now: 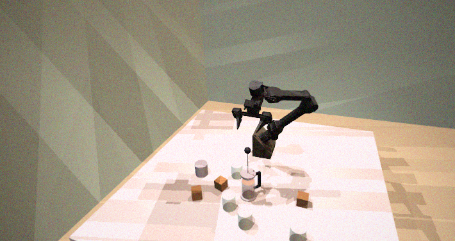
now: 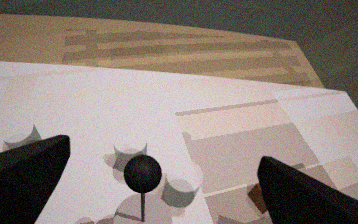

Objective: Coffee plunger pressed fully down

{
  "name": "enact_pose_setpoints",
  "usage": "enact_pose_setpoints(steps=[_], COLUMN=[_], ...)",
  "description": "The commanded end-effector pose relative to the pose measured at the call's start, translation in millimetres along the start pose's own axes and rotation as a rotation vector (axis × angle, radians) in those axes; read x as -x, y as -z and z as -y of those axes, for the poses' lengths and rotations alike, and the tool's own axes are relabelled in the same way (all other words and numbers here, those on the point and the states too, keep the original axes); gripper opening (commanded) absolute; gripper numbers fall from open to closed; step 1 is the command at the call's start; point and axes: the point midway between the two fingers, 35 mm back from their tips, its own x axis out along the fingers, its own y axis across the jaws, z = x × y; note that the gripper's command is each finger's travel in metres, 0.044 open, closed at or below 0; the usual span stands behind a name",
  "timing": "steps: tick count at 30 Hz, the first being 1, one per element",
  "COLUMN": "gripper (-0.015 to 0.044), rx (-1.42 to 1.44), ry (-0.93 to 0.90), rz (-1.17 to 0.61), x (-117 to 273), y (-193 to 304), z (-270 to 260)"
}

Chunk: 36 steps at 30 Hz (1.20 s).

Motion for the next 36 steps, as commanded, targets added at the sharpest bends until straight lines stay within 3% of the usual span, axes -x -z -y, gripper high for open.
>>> enact_pose_setpoints(steps=[1, 8, 36], gripper=[0.044, 0.044, 0.044], rx=[0.042, 0.053, 0.055], ry=[-0.061, -0.077, -0.081], rz=[-0.018, -0.016, -0.014], x=[-12.8, -34.4, -73.2], y=[13.3, 53.1, 53.0], z=[-5.0, -7.4, -11.8])
